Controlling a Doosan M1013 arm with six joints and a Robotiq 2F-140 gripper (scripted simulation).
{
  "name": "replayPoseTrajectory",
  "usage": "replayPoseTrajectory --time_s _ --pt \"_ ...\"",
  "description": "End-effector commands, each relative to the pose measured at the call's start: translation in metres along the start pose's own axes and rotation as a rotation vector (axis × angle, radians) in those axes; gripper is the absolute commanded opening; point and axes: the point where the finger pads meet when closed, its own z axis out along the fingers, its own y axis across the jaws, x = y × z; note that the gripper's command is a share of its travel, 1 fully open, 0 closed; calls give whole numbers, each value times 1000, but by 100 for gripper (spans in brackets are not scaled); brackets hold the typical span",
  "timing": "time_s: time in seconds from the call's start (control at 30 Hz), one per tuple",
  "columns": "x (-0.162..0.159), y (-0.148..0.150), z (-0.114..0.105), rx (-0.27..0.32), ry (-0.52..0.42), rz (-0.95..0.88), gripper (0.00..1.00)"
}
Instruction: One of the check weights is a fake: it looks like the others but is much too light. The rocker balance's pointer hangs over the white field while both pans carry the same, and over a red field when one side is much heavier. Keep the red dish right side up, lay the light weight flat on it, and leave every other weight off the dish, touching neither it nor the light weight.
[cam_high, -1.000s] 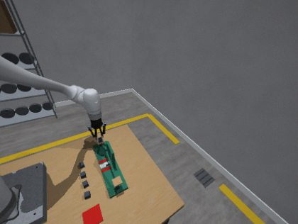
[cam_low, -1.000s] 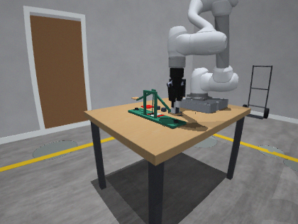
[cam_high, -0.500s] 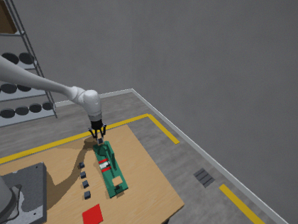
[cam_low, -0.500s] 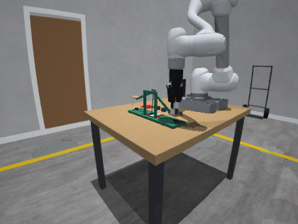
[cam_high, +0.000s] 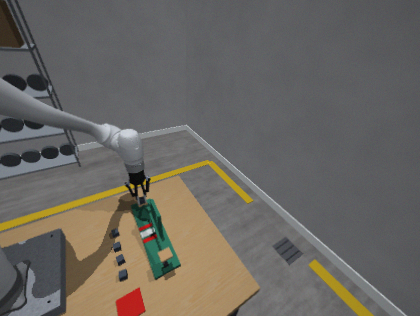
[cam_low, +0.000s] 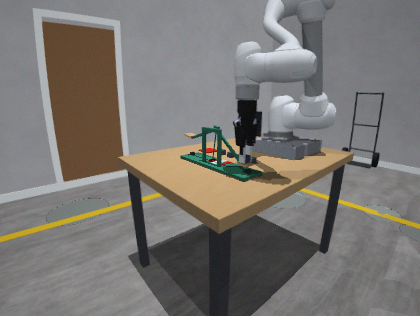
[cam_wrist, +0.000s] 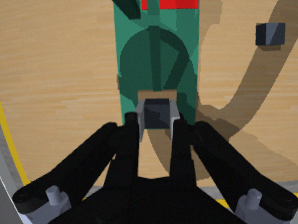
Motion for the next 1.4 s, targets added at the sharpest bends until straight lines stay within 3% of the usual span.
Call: replayPoseTrajectory --time_s 0.0,1.37 --pt "0 0 0 0 0 0 24" --pt "8 0 10 0 0 0 24"
